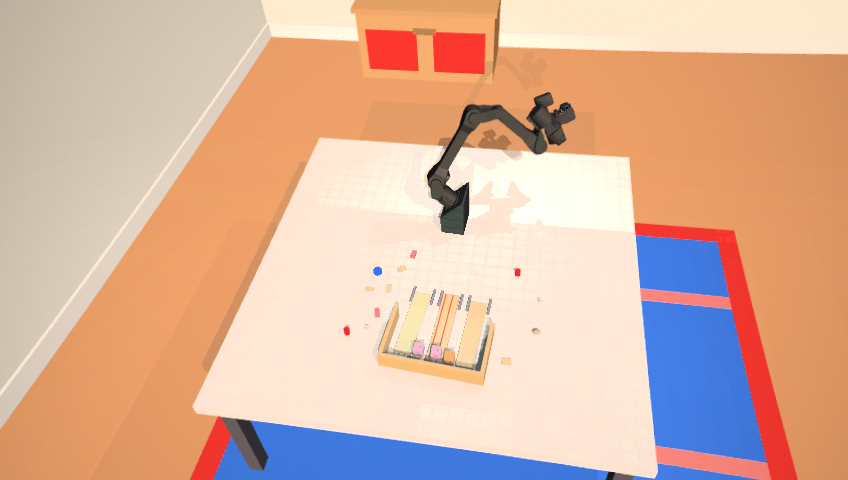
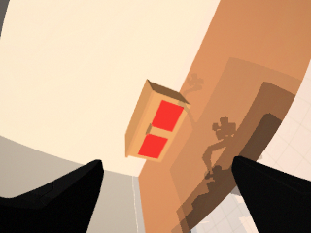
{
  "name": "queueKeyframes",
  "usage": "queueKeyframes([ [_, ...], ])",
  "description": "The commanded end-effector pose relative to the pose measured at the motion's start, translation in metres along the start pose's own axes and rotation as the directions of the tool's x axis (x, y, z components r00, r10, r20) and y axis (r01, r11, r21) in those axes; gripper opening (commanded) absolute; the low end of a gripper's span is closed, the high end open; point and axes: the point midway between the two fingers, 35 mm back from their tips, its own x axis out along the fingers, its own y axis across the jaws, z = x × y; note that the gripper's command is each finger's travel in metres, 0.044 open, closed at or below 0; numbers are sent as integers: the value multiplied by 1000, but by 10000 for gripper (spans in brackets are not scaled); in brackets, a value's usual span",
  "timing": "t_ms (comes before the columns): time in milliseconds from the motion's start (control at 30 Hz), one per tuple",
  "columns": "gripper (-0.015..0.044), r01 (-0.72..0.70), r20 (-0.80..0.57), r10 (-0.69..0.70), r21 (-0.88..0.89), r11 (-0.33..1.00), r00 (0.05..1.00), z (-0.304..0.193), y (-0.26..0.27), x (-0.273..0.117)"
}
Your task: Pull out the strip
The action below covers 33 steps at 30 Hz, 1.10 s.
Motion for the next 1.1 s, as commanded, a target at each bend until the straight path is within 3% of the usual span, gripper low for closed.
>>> queueKeyframes([
  [0,400,-3,10,3,-4,1000,1000,1,1,-2],
  [200,400,-54,326,95,-135,989,940,40,39,-61],
  [400,400,21,647,147,-244,970,748,68,69,-145],
  [567,400,155,851,140,-250,956,507,75,82,-226],
  [733,400,309,971,88,-156,938,221,62,84,-308],
  [900,400,431,997,-3,36,902,-77,31,76,-387],
  [1067,400,481,926,-124,295,826,-355,-19,60,-457],
])
